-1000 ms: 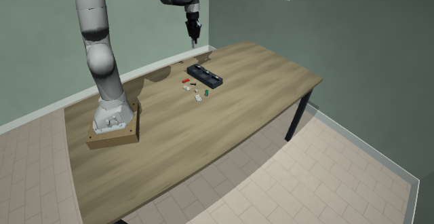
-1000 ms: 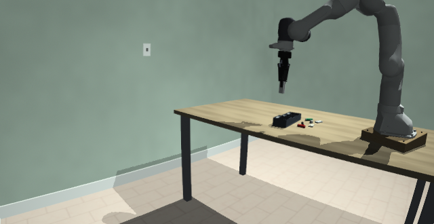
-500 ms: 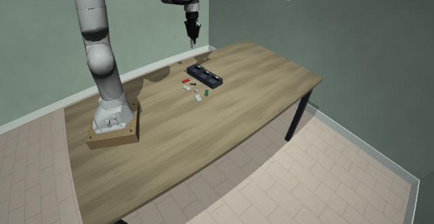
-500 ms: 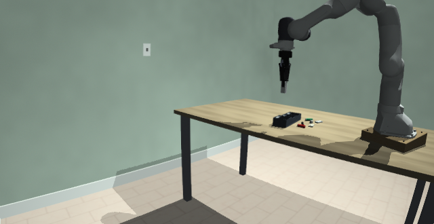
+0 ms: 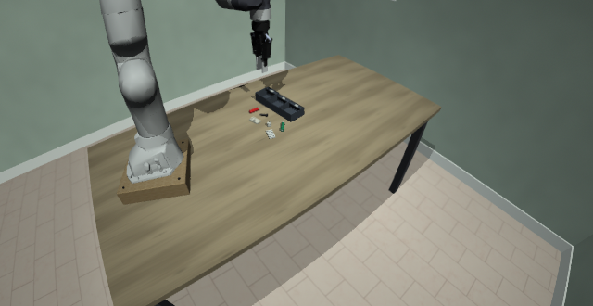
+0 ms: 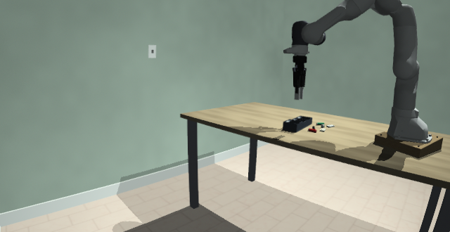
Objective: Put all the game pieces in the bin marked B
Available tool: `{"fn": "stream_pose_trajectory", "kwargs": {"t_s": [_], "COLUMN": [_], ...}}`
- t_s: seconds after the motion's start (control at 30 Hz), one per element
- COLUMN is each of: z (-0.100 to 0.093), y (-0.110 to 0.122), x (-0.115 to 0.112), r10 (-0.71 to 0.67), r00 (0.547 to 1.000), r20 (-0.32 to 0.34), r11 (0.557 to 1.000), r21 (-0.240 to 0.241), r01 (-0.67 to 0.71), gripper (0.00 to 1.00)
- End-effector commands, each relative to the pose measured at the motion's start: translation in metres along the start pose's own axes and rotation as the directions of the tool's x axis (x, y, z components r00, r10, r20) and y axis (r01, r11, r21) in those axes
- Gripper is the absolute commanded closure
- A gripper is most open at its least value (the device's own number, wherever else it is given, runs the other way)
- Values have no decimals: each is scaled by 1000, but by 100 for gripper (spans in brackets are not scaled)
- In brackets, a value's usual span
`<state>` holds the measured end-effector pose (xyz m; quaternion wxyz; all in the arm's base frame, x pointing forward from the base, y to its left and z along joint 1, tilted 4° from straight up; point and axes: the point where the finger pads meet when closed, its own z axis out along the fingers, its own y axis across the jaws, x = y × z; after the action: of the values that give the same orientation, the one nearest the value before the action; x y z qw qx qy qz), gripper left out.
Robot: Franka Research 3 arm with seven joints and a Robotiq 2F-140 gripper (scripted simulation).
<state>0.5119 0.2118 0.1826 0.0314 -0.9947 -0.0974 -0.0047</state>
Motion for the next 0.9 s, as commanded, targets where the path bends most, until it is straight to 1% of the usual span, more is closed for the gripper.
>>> {"fn": "stream_pose_trajectory", "kwargs": {"t_s": [0.0,0.17,0.33,0.4,0.43,0.57,0.73,0.87], "z": [13,36,59,59,64,83,106,106], "y": [14,35,57,57,61,79,100,100], "x": [-12,-39,-66,-66,-72,-93,-120,-120], "r10": [156,257,359,359,412,483,578,648], "r00": [988,966,933,933,910,874,813,757], "r20": [-11,10,32,32,41,50,70,85], "r11": [988,966,933,933,911,875,816,760], "r21": [4,1,-4,-4,-7,-8,-17,-23], "r01": [-156,-257,-359,-359,-412,-483,-578,-649], "gripper": [75,75,75,75,75,75,75,75]}}
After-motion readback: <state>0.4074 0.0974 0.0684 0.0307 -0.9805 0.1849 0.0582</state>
